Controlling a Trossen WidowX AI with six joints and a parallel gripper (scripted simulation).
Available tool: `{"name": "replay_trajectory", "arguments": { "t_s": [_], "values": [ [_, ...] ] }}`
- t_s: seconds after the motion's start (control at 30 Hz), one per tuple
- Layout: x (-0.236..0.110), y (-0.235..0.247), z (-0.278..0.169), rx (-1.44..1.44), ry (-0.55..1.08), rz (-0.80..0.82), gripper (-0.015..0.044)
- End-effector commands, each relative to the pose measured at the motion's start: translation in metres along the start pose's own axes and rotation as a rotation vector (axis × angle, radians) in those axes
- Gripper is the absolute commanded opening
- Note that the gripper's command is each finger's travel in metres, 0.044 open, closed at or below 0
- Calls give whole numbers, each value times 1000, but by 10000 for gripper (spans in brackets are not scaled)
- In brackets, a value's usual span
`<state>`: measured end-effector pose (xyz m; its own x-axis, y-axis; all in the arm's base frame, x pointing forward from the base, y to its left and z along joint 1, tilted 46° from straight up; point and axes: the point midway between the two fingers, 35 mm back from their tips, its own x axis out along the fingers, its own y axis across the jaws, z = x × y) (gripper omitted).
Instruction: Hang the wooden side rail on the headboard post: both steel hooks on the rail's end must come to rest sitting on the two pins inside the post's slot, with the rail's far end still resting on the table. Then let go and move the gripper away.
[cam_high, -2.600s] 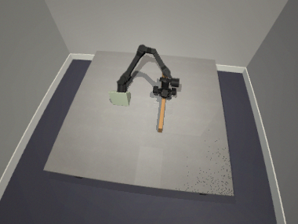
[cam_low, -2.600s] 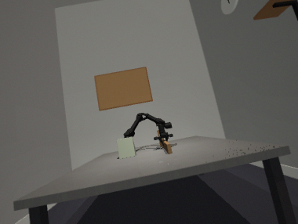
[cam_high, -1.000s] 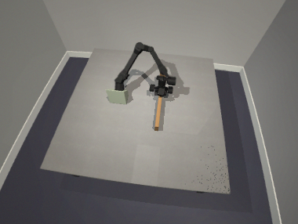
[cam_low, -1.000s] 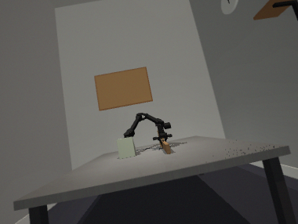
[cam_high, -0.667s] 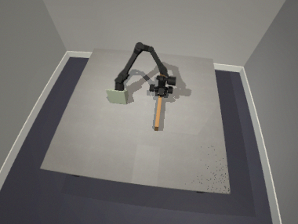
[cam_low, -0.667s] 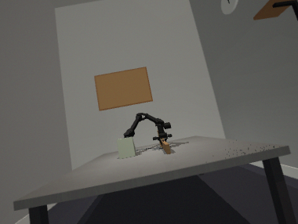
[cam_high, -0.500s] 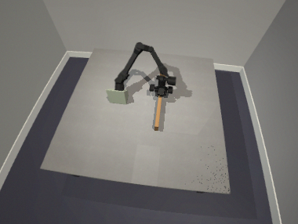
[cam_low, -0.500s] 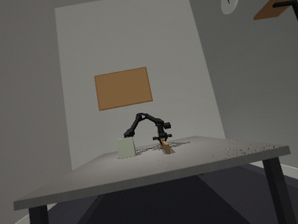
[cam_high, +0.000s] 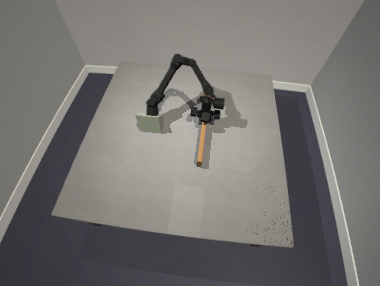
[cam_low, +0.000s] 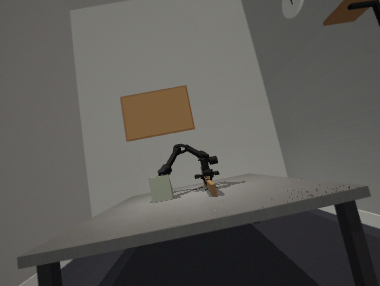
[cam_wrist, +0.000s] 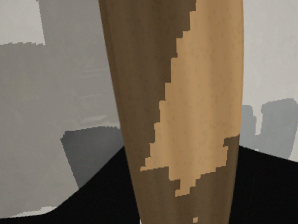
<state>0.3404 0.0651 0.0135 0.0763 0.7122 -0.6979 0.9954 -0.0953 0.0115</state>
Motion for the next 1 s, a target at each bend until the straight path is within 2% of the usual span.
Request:
{"name": "replay_trajectory", "arguments": {
  "t_s": [0.0, 0.97],
  "values": [
    [-4, 1, 2, 3, -3, 7, 0],
    [-8, 1, 2, 3, -4, 7, 0]
  ]
}}
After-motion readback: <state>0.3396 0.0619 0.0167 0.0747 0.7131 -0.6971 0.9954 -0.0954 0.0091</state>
